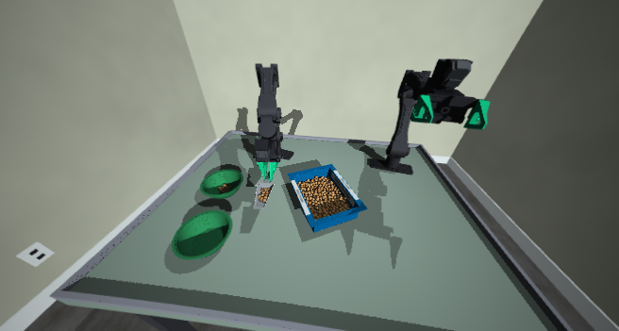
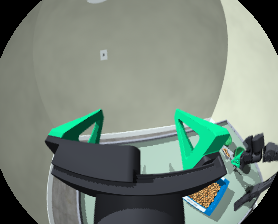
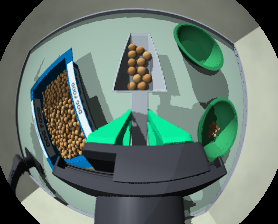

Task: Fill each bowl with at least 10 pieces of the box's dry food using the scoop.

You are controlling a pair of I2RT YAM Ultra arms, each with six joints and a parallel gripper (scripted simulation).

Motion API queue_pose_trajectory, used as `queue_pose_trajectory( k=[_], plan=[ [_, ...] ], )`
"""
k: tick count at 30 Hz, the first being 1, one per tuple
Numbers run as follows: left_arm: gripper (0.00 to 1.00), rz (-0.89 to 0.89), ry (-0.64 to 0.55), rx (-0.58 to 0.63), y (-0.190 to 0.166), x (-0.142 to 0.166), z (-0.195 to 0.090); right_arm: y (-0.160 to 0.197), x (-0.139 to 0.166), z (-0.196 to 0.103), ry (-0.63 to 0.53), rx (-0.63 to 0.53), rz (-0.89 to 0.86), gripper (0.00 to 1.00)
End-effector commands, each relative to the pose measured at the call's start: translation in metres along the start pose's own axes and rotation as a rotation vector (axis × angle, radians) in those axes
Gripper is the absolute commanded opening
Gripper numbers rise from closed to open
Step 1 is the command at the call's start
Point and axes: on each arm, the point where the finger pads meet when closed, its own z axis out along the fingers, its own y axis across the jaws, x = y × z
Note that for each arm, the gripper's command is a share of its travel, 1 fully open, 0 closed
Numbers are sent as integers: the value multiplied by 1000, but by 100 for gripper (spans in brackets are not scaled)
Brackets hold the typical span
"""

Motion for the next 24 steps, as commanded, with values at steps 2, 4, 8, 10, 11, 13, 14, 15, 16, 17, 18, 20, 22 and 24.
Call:
queue_pose_trajectory(
  k=[2,4,8,10,11,13,14,15,16,17,18,20,22,24],
  plan=[
    [100,0,-36,0,0,-14,-4,-6,-25,-4,-101,-16,6,0],
    [100,0,-36,0,0,-14,-4,-18,-23,8,-84,1,23,0],
    [100,0,-36,0,0,-14,-4,-42,-35,9,-123,30,56,0],
    [100,0,-36,0,0,-14,-4,-54,-21,19,-97,43,70,0],
    [100,0,-36,0,0,-14,-4,-60,-28,18,-115,47,77,0],
    [100,0,-36,0,0,-14,-4,-71,-33,19,-134,60,91,0],
    [100,0,-36,0,0,-14,-4,-77,-33,21,-138,65,97,0],
    [100,0,-36,0,0,-14,-4,-83,-35,22,-148,71,104,0],
    [100,0,-36,0,0,-14,-4,-89,-37,23,-154,77,110,0],
    [100,0,-36,0,0,-14,-4,-89,-37,23,-154,77,110,0],
    [100,0,-36,0,0,-14,-4,-89,-37,23,-154,77,110,0],
    [100,0,-36,0,0,-14,-4,-99,-30,28,-145,89,127,0],
    [100,0,-36,0,0,-14,-4,-112,-28,31,-151,103,140,0],
    [100,0,-36,0,0,-14,-4,-123,-45,27,-196,113,146,0]
  ],
)
